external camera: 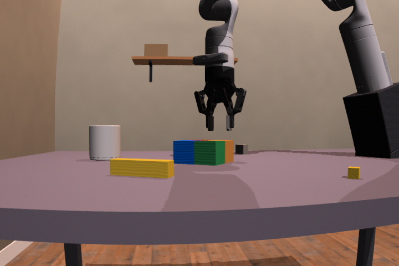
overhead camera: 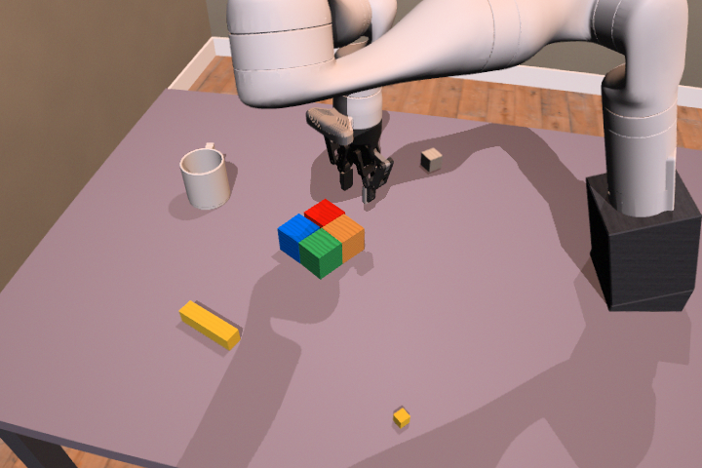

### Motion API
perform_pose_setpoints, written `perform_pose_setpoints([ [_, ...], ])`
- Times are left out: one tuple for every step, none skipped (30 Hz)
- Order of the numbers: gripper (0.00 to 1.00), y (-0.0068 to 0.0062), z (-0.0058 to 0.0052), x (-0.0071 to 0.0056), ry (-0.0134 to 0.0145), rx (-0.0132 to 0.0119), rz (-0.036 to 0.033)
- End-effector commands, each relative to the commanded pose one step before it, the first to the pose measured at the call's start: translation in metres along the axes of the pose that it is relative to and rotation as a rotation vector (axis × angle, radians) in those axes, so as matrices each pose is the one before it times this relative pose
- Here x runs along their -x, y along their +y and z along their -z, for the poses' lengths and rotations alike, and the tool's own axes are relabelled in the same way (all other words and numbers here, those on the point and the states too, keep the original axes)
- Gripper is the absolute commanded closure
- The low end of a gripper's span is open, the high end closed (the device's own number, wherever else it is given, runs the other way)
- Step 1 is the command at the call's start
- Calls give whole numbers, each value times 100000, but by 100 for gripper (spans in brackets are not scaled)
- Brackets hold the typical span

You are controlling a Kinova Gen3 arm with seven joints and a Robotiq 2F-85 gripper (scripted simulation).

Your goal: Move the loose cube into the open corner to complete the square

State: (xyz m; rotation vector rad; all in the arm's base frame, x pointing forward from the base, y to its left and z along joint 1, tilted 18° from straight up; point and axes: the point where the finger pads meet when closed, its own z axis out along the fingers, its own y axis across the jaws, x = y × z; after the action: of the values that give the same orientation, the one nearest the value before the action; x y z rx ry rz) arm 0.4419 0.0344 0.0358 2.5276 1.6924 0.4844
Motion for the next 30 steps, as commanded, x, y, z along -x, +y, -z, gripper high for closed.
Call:
perform_pose_setpoints([
  [46,356,-1143,485,-1225,653,1085],
  [46,-4,-290,-1,2,-9,-2],
  [46,-5,-288,0,1,-8,-3],
  [46,-4,-286,0,2,-9,-2],
  [46,-4,-282,0,2,-9,-3],
  [46,-4,-276,0,1,-8,-3],
  [46,-4,-271,-1,2,-9,-2],
  [46,-4,-262,1,1,-7,-3],
  [46,0,0,0,0,0,0],
  [46,0,0,0,0,0,0],
  [46,-4,-255,-1,2,-8,-2],
  [46,-4,-243,0,1,-6,-3],
  [46,-3,-233,-1,2,-7,-2],
  [46,-3,-218,1,1,-5,-3],
  [46,-3,-206,-1,2,-7,-2],
  [46,-3,-189,0,1,-5,-2],
  [46,-2,-174,0,1,-5,-2],
  [46,-2,-158,0,1,-5,-2],
  [46,-2,-140,0,1,-3,-2],
  [46,-2,-123,0,1,-3,-1],
  [46,-1,-106,0,1,-3,-1],
  [46,-1,-89,0,1,-2,-1],
  [46,-1,-72,0,0,-2,-1],
  [46,-1,-56,0,0,-1,-1],
  [46,-1,-42,0,0,-1,0],
  [46,0,0,0,0,0,0],
  [46,0,0,0,0,0,0],
  [46,0,-29,0,0,-1,0],
  [46,0,-18,0,0,0,0],
  [46,0,-10,0,0,0,0],
])
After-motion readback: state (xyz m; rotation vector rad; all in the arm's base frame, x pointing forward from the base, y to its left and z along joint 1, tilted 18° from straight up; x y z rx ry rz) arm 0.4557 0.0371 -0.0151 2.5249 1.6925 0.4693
